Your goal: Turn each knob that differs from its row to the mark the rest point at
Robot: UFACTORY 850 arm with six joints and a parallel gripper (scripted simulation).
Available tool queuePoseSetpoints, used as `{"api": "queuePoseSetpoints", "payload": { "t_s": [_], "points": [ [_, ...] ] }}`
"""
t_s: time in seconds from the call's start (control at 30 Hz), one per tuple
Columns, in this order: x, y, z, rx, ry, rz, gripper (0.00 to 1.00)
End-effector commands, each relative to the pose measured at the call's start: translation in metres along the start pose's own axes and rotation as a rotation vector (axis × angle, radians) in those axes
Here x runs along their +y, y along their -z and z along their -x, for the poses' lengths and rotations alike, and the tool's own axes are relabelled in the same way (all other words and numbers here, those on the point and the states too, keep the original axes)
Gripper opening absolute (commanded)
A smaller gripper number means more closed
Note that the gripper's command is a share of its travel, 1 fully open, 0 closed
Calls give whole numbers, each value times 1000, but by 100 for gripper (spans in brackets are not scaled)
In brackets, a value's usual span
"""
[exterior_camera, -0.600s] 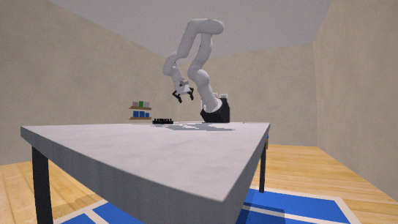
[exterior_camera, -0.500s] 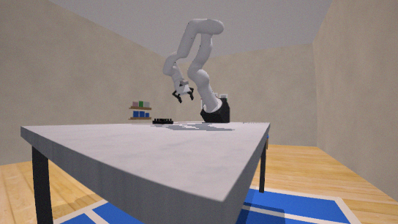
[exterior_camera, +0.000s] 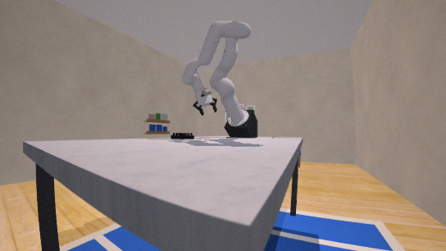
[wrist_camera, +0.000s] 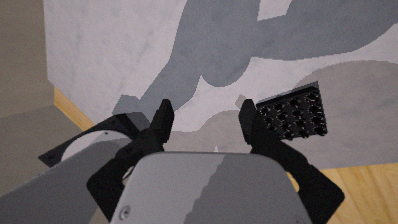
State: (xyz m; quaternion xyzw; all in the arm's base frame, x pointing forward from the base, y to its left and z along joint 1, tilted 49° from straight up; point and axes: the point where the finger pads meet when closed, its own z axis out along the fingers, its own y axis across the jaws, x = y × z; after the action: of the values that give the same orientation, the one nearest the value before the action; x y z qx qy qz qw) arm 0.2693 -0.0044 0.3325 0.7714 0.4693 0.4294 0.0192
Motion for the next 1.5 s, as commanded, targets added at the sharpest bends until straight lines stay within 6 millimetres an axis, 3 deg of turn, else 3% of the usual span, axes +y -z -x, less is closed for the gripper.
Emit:
{"api": "queuePoseSetpoints", "payload": {
  "t_s": [0.0,0.07,0.43,0.5,0.53,0.77,1.07,1.27,1.47],
  "points": [
    [6,0,0,-2,-19,13,100],
    [32,-1,5,-14,-130,72,100],
    [84,-2,25,-46,-385,195,100],
    [84,-2,25,-46,-385,195,100],
    [98,-3,32,-56,-457,227,100],
    [124,-4,51,-81,-619,296,100],
    [148,-6,74,-112,-792,366,100],
    [167,-9,101,-150,-976,437,100],
    [168,-9,103,-152,-984,440,100]
  ]
}}
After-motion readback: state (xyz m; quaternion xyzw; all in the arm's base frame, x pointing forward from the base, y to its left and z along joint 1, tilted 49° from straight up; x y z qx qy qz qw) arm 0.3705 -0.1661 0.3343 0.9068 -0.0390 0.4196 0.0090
